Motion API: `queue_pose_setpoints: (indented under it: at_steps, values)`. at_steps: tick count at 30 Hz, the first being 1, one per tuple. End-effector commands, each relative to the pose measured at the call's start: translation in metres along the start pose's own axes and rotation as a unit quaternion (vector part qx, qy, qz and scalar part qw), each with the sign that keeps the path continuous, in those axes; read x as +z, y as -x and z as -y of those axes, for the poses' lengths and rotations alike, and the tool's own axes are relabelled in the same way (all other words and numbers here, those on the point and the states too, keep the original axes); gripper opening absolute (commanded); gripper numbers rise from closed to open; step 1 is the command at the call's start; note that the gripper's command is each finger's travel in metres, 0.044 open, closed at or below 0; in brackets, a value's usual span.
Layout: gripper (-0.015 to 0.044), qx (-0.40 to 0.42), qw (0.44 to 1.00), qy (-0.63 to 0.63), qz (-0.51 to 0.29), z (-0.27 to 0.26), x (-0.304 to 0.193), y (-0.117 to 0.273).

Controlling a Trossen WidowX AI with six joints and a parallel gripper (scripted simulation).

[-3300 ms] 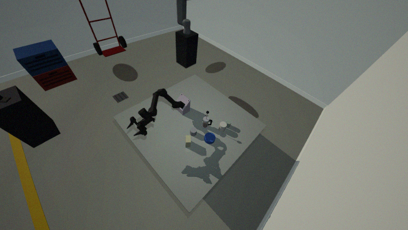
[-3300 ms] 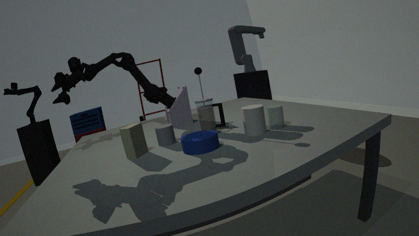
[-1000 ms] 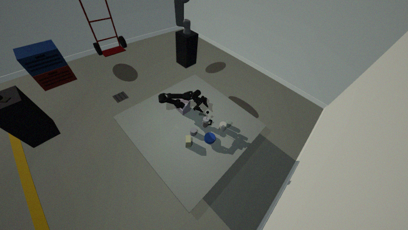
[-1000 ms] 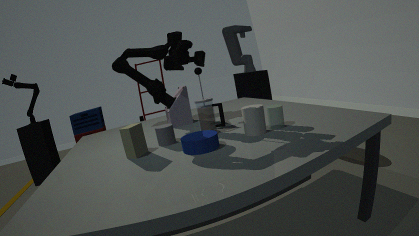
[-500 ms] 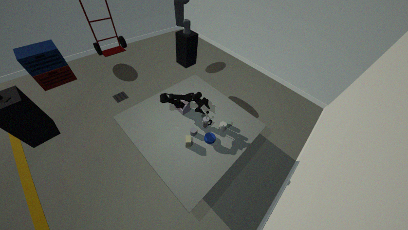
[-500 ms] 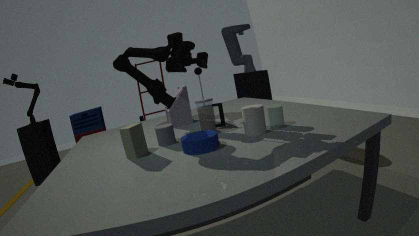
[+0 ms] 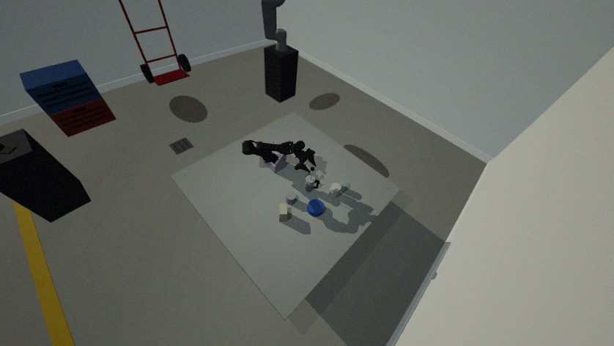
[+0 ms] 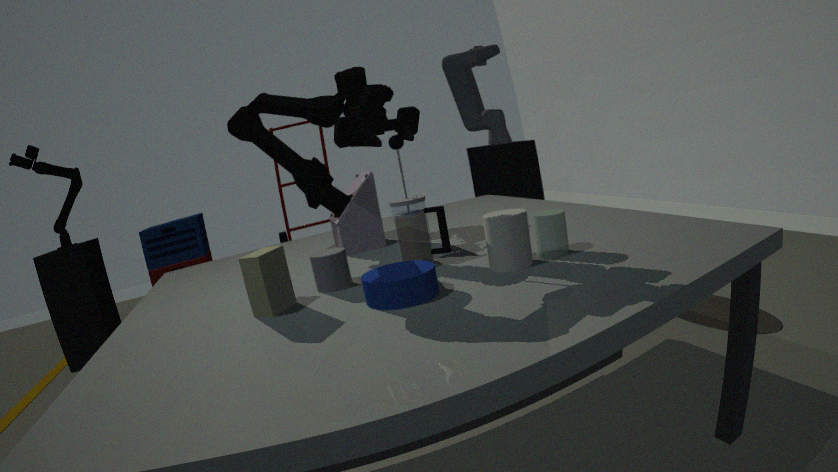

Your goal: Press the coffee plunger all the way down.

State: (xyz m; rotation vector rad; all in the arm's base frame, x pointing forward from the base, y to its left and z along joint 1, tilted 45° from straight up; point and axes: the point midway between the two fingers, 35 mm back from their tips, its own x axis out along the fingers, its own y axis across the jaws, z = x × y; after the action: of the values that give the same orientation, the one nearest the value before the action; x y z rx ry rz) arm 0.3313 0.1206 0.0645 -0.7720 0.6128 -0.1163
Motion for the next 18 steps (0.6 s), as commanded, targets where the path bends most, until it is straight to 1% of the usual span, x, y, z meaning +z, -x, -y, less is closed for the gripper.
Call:
queue_pose_setpoints:
  at_steps: [1, 5, 10, 18]
  values:
    - [0.0256, 0.002, 1.000, 0.001, 0.001, -0.0006, 0.0004, -0.0002]
    - [0.0151, 0.002, 1.000, 0.001, 0.001, -0.0006, 0.0004, -0.0002]
    - [0.0118, 0.002, 1.000, 0.001, 0.001, -0.0006, 0.0004, -0.0002]
    - [0.0115, 0.002, 1.000, 0.001, 0.001, -0.0009, -0.0008, -0.0013]
